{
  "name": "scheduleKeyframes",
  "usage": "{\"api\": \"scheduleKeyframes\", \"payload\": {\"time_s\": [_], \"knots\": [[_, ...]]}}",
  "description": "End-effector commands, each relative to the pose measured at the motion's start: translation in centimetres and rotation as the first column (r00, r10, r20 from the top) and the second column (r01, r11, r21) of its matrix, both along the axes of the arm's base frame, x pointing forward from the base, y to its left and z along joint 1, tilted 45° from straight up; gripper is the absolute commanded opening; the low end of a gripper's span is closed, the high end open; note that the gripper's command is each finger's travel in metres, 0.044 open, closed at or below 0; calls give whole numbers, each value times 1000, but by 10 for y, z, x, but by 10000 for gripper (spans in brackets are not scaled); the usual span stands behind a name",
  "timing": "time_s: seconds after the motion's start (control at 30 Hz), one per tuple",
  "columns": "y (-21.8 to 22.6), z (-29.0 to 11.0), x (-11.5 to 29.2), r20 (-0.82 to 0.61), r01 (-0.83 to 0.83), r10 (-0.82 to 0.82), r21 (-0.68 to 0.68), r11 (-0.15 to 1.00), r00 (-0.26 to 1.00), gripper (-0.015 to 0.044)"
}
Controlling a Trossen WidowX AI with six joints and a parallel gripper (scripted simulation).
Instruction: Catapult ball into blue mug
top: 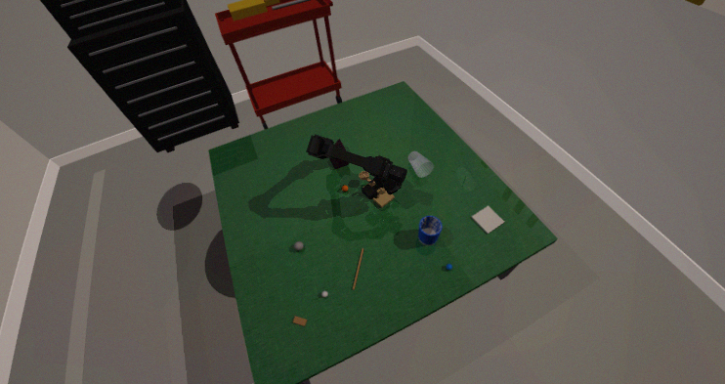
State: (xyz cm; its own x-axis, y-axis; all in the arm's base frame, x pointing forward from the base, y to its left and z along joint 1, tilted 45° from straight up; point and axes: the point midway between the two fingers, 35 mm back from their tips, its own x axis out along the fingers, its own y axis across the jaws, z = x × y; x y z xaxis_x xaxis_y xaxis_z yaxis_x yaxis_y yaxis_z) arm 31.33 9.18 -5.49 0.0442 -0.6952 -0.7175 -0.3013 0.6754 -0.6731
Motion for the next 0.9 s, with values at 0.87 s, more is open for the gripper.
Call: {"api": "scheduleKeyframes", "payload": {"time_s": [0.87], "knots": [[32, 31, -4, 5, -4, 4, 4, 1000, 1000, 440]]}}
